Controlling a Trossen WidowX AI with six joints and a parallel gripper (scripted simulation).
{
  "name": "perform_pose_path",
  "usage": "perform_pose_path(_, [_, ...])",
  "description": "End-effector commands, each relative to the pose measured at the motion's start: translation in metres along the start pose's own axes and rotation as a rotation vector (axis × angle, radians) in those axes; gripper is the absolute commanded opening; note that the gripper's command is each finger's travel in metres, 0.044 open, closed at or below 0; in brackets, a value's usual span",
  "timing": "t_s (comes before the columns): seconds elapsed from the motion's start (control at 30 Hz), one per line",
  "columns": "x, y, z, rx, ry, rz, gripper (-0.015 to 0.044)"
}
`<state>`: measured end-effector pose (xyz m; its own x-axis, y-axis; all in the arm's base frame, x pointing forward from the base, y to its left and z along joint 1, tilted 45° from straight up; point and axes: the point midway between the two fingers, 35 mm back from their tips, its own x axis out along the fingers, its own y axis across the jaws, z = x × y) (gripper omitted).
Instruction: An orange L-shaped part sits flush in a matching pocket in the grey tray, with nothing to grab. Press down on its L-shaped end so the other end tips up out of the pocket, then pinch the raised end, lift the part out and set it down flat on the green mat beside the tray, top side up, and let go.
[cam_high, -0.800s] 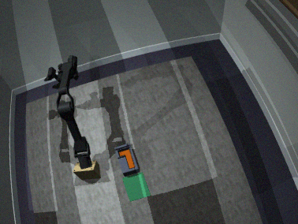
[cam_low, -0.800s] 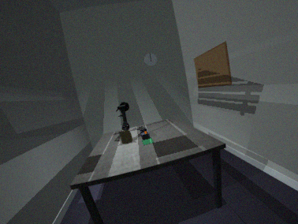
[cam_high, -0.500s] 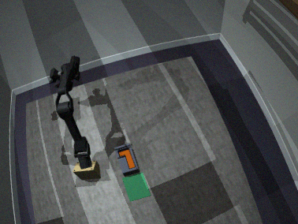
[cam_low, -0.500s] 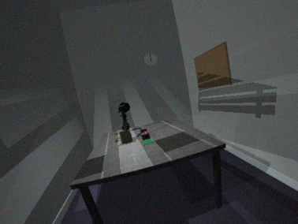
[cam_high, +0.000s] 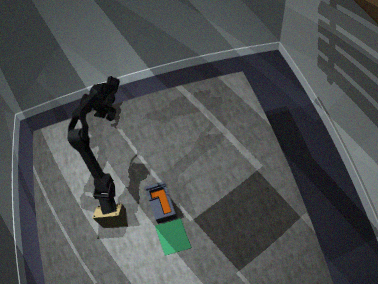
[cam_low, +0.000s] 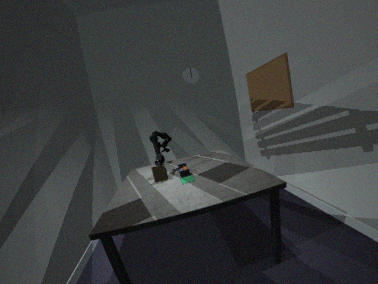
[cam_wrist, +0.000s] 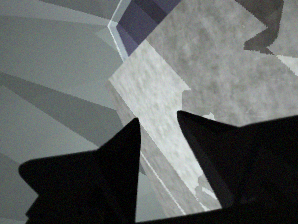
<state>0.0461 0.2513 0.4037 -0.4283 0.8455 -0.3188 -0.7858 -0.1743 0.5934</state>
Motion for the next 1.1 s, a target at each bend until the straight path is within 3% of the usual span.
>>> perform_pose_path(0.0, [-0.014,-0.065,-0.003,0.100,-0.030,-0.164,0.0180])
perform_pose_path(0.27, [-0.084,-0.181,-0.044,0.347,-0.118,-0.463,0.0180])
perform_pose_path(0.5, [-0.154,-0.244,-0.116,0.604,-0.183,-0.650,0.0180])
perform_pose_path(0.7, [-0.203,-0.263,-0.193,0.832,-0.255,-0.742,0.0180])
perform_pose_path(0.9, [-0.230,-0.255,-0.271,1.051,-0.353,-0.767,0.0180])
perform_pose_path(1.07, [-0.232,-0.250,-0.288,1.100,-0.382,-0.764,0.0180])
